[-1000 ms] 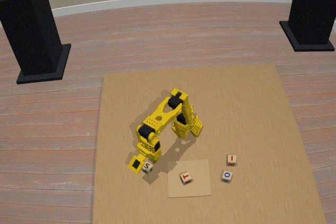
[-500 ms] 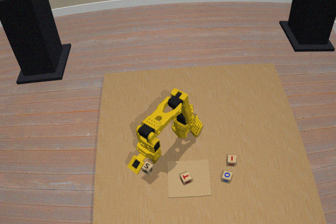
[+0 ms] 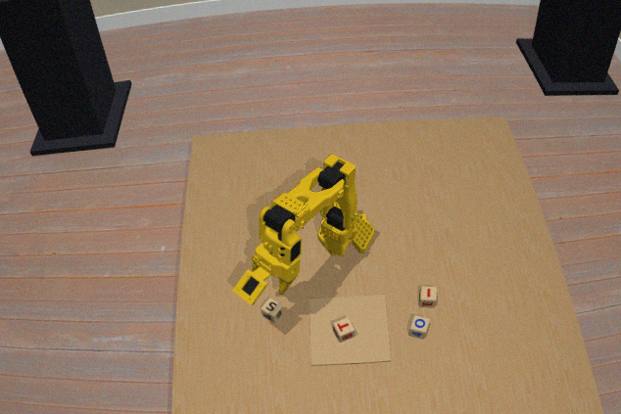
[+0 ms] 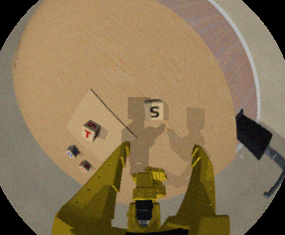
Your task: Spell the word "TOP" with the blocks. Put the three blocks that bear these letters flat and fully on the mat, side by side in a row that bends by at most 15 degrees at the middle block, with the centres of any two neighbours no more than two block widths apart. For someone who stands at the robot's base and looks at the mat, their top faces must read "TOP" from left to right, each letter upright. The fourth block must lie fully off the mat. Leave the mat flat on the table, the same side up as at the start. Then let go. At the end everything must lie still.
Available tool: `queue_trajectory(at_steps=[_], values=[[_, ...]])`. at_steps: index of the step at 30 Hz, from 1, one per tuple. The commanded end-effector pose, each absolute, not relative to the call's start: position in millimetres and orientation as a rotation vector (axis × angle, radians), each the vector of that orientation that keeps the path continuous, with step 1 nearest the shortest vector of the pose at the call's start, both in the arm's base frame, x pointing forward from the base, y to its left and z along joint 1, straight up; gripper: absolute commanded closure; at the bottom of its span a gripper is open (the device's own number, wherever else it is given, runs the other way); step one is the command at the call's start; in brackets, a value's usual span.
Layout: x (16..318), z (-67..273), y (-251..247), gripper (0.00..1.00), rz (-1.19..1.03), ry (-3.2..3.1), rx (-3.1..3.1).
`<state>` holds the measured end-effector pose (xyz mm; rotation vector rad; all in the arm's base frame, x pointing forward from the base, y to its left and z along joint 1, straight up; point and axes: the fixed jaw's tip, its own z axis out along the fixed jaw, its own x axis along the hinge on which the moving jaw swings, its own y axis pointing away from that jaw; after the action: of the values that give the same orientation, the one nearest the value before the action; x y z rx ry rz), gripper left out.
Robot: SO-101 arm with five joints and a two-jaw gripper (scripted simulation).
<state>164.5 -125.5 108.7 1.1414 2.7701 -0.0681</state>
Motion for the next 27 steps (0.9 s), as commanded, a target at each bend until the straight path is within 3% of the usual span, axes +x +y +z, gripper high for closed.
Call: queue_trajectory(at_steps=[1, 11, 27], values=[[168, 137, -130, 0.65, -0.132, 2.625, 1.088], [161, 178, -124, 0.65, -0.215, 2.415, 1.001], [173, 175, -105, 0.65, -0.206, 2.488, 0.772]])
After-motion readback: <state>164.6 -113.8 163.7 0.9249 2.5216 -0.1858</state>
